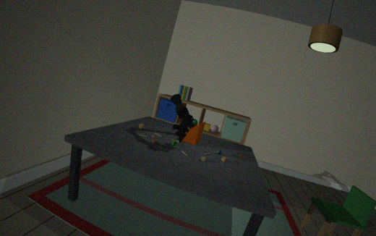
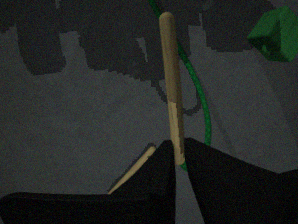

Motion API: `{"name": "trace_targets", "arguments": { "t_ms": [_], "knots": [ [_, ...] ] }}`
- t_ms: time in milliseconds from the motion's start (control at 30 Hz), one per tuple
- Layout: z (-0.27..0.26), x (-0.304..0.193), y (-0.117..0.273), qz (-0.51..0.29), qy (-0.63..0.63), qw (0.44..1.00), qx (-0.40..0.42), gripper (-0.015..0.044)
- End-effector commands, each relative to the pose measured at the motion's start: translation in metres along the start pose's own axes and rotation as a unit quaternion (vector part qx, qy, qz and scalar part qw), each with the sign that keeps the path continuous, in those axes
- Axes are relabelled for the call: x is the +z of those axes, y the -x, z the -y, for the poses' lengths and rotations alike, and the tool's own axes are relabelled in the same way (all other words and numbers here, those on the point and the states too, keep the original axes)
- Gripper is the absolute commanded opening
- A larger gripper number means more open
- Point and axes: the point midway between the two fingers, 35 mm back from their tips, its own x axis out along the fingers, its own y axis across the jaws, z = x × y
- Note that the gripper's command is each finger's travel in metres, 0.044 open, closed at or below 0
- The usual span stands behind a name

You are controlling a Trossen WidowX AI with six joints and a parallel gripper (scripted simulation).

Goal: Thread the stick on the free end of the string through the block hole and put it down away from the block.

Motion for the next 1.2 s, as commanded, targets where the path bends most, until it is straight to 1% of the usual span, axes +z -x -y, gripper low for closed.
{"name": "trace_targets", "arguments": {
  "t_ms": [0,233,533,1167],
  "knots": [
    [-0.002,0.005,-0.001,0.002,-0.082,0.997,0.000,0.0000],
    [-0.005,0.010,-0.001,0.002,-0.209,0.978,0.000,0.0000],
    [-0.008,0.016,-0.001,0.002,-0.356,0.935,0.001,0.0000],
    [-0.019,0.008,0.000,0.002,-0.359,0.933,0.001,0.0000]
  ]
}}
